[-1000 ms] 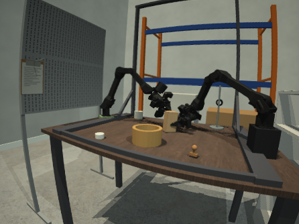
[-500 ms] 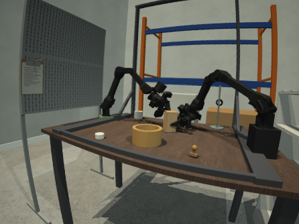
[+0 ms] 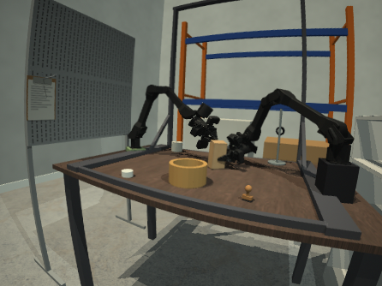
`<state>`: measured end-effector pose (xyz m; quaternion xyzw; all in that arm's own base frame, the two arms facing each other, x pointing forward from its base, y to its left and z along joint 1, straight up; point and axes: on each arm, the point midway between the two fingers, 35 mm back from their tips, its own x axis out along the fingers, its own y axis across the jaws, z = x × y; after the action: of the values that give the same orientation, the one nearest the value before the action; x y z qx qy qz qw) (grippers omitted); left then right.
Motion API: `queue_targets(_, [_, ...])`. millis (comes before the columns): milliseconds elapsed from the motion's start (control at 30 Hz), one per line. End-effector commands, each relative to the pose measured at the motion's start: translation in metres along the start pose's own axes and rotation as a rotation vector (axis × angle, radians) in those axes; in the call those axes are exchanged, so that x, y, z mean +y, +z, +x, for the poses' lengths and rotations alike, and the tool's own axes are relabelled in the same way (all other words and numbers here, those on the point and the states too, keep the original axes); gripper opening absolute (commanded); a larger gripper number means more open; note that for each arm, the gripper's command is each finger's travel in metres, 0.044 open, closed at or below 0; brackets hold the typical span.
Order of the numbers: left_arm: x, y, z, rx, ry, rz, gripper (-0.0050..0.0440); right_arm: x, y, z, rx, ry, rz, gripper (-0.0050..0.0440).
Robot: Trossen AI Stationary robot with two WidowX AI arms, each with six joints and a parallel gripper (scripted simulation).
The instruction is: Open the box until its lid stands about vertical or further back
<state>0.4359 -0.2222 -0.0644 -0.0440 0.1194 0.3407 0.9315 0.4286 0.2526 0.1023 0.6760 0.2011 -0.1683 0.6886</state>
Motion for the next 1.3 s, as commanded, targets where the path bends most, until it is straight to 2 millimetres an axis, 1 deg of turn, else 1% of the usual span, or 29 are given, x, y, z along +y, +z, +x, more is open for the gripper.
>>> queue_targets(0, [-0.0077, 0.0128, -0.0035, 0.003, -0.014, -0.032, 0.0225, 0.0210, -0.0026, -0.0086, 0.014, 0.037, 0.024, 0.0050])
queue_targets(867, [-0.0077, 0.0128, -0.0035, 0.003, -0.014, -0.032, 0.0225, 0.0186, -0.0031, -0.0068, 0.014, 0.041, 0.022, 0.0050])
queue_targets(1033, [-0.0077, 0.0128, -0.0035, 0.003, -0.014, -0.032, 0.0225, 0.0190, -0.0035, -0.0066, 0.011, 0.066, 0.023, 0.0050])
queue_targets(1267, [-0.0077, 0.0128, -0.0035, 0.003, -0.014, -0.032, 0.0225, 0.0201, -0.0036, -0.0079, -0.006, 0.174, 0.031, 0.0050])
